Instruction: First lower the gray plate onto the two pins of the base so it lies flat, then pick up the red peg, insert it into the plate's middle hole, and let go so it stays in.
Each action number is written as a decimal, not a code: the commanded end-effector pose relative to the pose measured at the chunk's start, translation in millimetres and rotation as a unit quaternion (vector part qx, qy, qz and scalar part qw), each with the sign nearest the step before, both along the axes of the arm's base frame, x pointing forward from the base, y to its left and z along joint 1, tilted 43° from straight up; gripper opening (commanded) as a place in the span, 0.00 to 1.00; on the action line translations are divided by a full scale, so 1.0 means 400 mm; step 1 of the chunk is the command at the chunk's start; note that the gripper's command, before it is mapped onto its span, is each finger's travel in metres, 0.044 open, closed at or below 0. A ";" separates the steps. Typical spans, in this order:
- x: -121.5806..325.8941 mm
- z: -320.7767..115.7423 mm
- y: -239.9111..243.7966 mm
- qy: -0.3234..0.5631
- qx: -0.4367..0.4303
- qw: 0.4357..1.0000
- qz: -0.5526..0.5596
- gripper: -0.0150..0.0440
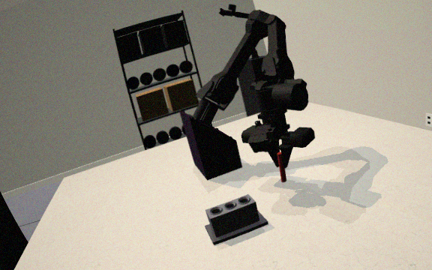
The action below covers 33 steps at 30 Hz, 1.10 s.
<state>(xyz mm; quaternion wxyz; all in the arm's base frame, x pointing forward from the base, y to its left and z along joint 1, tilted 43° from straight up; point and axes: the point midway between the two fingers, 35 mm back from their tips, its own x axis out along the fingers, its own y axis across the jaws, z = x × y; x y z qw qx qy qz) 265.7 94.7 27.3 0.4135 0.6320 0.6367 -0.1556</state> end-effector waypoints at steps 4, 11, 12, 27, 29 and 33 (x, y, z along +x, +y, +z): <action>0.000 -0.002 -0.001 0.002 -0.001 1.000 -0.002 0.28; 0.000 0.003 -0.006 0.002 -0.002 1.000 -0.002 0.25; 0.001 0.006 -0.010 0.002 -0.002 1.000 -0.003 0.25; 0.000 0.079 -0.096 0.003 -0.008 1.000 -0.003 0.25; -0.001 0.090 -0.107 0.003 -0.008 1.000 -0.002 0.25; -0.004 0.111 -0.130 0.003 -0.008 1.000 -0.002 0.25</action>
